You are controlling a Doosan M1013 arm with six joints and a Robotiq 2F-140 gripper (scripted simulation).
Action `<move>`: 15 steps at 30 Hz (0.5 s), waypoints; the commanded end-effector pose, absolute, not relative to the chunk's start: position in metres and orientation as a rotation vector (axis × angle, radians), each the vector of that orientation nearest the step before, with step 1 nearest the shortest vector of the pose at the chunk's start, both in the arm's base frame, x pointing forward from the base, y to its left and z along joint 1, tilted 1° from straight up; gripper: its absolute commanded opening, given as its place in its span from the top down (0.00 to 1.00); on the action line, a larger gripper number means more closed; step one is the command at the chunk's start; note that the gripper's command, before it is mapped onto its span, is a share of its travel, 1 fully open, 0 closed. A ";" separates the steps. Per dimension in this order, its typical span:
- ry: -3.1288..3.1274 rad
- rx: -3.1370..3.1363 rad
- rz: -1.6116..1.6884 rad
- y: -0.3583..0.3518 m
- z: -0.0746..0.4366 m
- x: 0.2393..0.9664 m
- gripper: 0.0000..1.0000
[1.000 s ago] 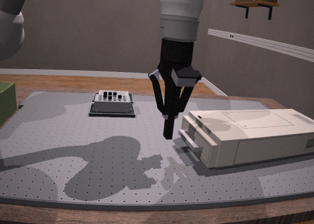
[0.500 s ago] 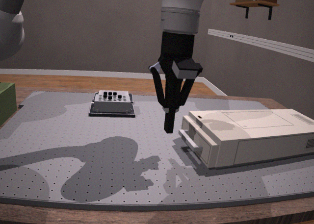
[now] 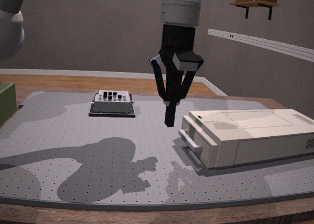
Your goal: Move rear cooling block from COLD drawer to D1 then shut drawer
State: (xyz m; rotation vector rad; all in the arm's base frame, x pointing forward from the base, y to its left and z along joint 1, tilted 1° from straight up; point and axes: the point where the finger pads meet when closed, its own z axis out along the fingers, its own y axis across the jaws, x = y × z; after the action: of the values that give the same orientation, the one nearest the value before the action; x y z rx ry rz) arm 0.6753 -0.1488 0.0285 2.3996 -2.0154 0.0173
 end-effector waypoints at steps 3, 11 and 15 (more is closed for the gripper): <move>-2.016 2.400 0.019 -0.149 0.036 0.676 0.90; -2.016 2.400 0.019 -0.149 0.044 0.676 0.90; -2.016 2.400 0.019 -0.149 0.050 0.676 0.90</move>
State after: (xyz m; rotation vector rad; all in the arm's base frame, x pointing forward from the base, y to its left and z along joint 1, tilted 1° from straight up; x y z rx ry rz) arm 0.6753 -0.1486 0.0459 2.3996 -2.0154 0.0173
